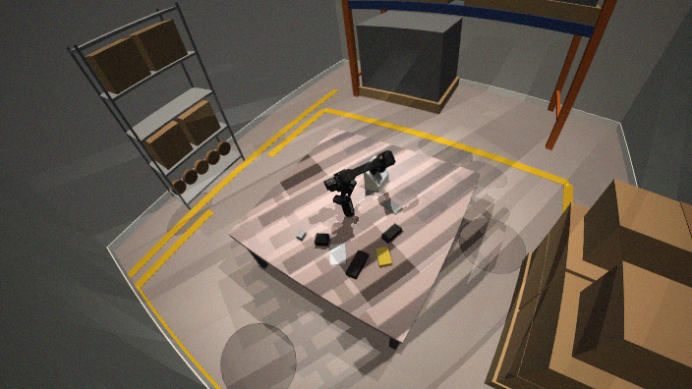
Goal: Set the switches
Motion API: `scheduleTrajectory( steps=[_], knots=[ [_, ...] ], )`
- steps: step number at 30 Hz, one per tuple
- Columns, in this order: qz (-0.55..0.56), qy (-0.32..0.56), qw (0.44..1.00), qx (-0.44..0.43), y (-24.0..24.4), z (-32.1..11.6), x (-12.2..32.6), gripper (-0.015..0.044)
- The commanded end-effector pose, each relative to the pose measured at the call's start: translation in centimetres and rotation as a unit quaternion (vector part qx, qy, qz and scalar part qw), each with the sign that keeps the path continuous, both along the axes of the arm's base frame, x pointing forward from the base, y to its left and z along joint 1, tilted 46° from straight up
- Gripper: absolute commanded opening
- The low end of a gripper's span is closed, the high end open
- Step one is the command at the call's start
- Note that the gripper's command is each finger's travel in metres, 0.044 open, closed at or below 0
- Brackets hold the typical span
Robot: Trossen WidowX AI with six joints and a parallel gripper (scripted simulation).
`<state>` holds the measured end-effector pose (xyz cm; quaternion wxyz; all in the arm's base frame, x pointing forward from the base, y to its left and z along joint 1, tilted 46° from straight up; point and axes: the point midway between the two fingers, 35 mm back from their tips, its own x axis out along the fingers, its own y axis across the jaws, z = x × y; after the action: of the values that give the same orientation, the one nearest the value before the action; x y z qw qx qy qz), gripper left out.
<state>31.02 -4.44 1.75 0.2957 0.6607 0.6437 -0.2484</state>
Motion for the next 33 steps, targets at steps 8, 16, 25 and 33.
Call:
scheduleTrajectory(
  steps=[8, 16, 25, 33],
  knots=[
    [0.0, 0.002, 1.0, 0.004, 0.9, 0.6, -0.1, 0.0338],
    [0.0, 0.002, 1.0, 0.004, 1.4, 1.0, -0.2, 0.0338],
    [0.0, 0.002, 1.0, 0.005, 2.0, 1.5, -0.2, 0.0338],
    [0.0, 0.002, 1.0, 0.005, 2.6, 1.9, -0.2, 0.0338]
  ],
)
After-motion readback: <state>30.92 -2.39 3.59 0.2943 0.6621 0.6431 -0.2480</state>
